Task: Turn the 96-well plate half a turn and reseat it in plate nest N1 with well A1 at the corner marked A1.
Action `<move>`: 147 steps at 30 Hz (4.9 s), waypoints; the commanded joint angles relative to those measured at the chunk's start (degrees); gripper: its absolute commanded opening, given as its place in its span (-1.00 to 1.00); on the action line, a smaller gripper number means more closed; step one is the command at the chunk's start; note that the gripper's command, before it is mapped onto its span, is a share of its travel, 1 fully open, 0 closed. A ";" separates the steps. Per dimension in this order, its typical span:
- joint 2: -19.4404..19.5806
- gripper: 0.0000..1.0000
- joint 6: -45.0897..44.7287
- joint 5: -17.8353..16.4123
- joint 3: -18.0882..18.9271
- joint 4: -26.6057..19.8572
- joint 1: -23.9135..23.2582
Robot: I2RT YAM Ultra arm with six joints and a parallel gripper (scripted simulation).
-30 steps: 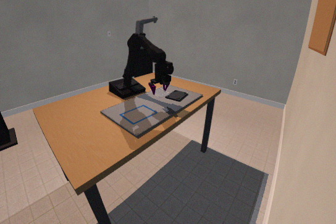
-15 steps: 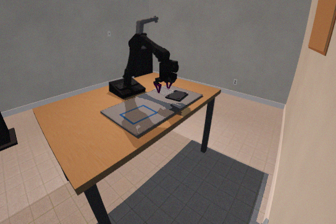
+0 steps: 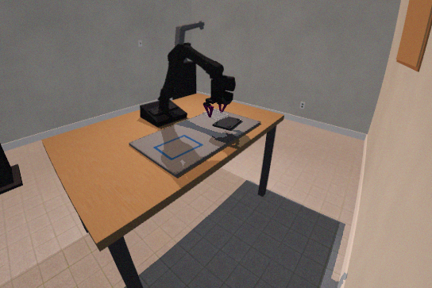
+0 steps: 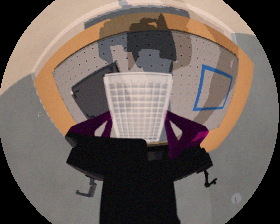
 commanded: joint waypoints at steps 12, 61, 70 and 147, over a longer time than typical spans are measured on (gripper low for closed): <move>2.09 -1.00 7.86 2.36 5.63 -2.45 7.08; 8.67 -1.00 17.79 4.57 16.03 -6.26 16.72; 8.67 -1.00 17.79 4.57 16.03 -6.26 16.72; 9.12 -1.00 -90.94 4.29 16.76 -6.01 17.08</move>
